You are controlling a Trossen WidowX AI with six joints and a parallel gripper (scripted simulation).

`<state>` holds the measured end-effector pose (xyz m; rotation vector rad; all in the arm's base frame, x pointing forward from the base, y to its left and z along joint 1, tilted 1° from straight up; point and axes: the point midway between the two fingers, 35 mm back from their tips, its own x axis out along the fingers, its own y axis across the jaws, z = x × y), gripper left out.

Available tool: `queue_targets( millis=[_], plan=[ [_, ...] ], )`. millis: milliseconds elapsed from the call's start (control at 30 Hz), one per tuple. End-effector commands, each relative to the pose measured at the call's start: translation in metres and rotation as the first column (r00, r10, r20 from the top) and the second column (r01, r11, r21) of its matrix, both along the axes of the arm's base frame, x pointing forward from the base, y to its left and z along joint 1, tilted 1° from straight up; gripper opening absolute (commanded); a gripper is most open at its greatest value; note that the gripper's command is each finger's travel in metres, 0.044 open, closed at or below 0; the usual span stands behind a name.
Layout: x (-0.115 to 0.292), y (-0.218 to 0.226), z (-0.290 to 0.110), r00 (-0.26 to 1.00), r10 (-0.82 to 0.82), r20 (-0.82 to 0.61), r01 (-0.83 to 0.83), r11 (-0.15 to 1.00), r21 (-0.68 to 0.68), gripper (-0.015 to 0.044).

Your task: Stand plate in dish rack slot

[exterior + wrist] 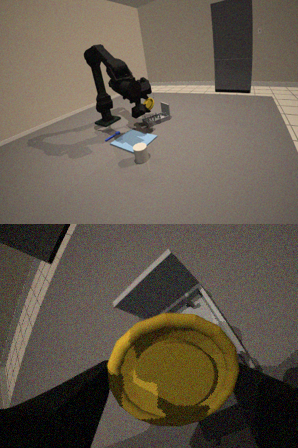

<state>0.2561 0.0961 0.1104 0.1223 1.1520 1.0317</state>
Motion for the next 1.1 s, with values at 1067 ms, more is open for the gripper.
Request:
queue_targets(
  millis=[1067],
  plan=[
    [-0.013, -0.017, -0.013, 0.596, -0.052, 0.802, -0.318, 0.901, 0.295, 0.0000]
  ],
)
